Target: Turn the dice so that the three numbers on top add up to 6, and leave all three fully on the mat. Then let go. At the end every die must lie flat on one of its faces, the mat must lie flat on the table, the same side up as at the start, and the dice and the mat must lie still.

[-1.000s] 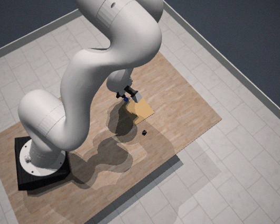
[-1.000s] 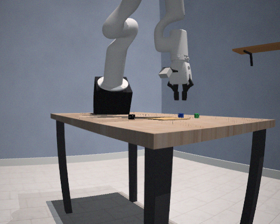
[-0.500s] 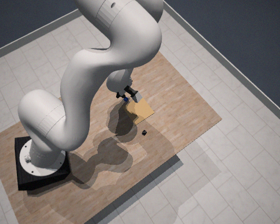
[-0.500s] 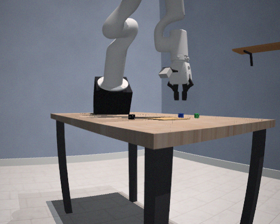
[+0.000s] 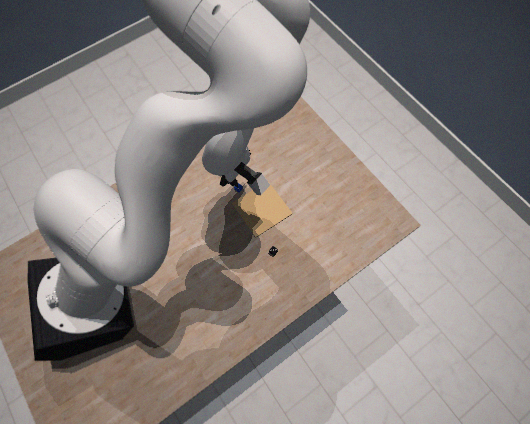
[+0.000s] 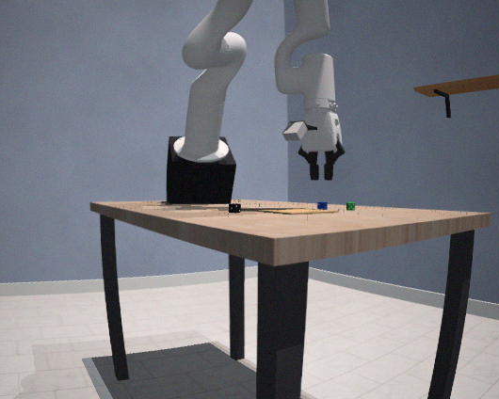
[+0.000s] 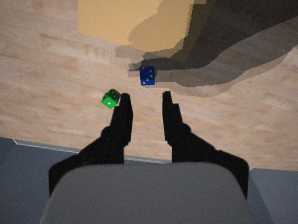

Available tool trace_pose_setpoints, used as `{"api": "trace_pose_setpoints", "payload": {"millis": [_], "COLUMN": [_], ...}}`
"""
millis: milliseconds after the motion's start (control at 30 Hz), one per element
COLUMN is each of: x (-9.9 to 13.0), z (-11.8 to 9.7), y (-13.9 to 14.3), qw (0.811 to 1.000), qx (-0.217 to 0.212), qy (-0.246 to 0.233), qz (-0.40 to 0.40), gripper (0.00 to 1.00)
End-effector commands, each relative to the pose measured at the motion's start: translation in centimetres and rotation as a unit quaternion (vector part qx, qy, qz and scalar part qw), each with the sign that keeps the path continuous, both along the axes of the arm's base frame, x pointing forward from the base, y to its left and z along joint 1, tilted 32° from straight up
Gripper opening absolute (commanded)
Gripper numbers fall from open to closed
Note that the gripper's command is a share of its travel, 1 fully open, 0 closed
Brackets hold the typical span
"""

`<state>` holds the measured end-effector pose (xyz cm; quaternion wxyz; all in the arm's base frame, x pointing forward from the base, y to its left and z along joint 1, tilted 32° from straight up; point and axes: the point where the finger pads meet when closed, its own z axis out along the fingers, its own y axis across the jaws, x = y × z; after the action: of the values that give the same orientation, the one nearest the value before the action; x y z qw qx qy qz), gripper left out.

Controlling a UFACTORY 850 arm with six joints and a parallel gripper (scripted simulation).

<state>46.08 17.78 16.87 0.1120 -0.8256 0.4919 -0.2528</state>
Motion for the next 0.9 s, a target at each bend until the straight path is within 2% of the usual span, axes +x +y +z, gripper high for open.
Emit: {"api": "trace_pose_setpoints", "payload": {"millis": [0, 867], "x": [0.2, 2.1], "z": [-0.3, -3.3], "y": [0.0, -0.3], "qw": [1.0, 1.0], "qx": [0.0, 0.0], "qy": [-0.001, -0.001], "qz": [0.0, 0.0], "gripper": [0.36, 0.36]}}
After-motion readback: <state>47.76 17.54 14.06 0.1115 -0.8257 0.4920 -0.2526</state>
